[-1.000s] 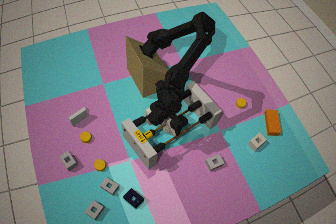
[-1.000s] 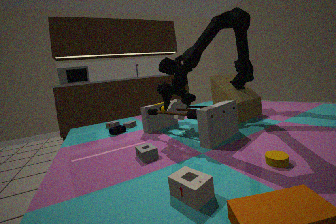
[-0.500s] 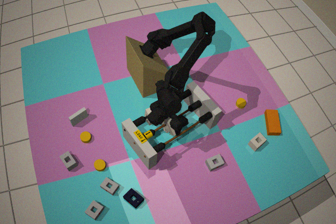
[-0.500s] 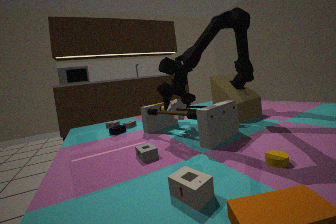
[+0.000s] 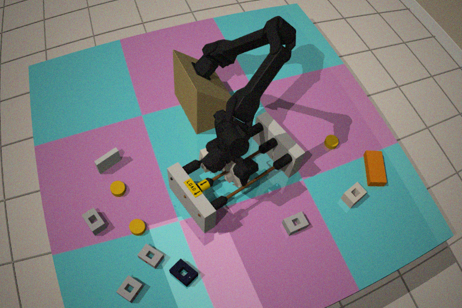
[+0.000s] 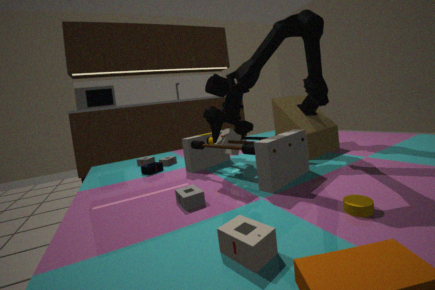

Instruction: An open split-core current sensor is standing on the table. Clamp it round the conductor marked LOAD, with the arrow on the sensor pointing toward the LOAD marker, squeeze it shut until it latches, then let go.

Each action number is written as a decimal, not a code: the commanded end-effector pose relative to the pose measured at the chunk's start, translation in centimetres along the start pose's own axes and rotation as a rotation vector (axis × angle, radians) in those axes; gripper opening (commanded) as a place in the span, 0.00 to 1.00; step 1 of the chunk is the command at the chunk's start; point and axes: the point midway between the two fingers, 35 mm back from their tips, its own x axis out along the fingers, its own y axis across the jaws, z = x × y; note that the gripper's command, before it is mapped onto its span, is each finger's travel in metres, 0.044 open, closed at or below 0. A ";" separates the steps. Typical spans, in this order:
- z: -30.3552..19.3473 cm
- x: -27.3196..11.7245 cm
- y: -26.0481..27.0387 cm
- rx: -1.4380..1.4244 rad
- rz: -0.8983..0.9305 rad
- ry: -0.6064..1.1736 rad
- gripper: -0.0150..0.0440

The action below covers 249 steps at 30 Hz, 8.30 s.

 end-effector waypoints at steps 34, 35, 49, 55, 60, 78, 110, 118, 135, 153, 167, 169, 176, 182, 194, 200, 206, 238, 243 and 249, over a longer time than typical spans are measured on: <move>0.0 0.1 0.0 -0.004 0.001 -0.001 0.36; 0.0 0.1 0.0 -0.004 0.001 -0.001 0.32; 0.0 0.1 0.0 -0.004 0.001 -0.001 0.25; 0.0 0.1 0.0 -0.004 0.001 -0.001 0.25; 0.0 0.1 0.0 -0.004 0.001 -0.001 0.25; 0.0 0.1 0.0 -0.004 0.001 -0.001 0.25; 0.3 -0.6 -0.7 -0.025 -0.371 0.021 0.25; 0.2 -0.5 -1.0 -0.010 -0.347 0.019 0.25; 0.2 -0.5 -1.0 -0.010 -0.347 0.019 0.25; 0.2 -0.5 -1.0 -0.010 -0.347 0.019 0.25; 0.2 -0.5 -1.0 -0.010 -0.347 0.019 0.25; 0.2 -0.5 -1.0 -0.010 -0.347 0.019 0.25; 0.2 -0.5 -1.0 -0.010 -0.347 0.019 0.25; 0.2 -0.5 -1.0 -0.010 -0.347 0.019 0.25; 0.2 -0.5 -1.0 -0.010 -0.347 0.019 0.25; 0.2 -0.4 -1.0 -0.017 -0.349 0.018 0.48; 0.2 -0.4 -1.0 -0.017 -0.349 0.018 0.74; -0.5 1.2 -1.9 -0.028 -0.435 0.027 1.00; -0.4 1.4 -1.9 -0.029 -0.480 0.026 1.00; -0.5 1.7 -2.1 -0.030 -0.507 0.027 1.00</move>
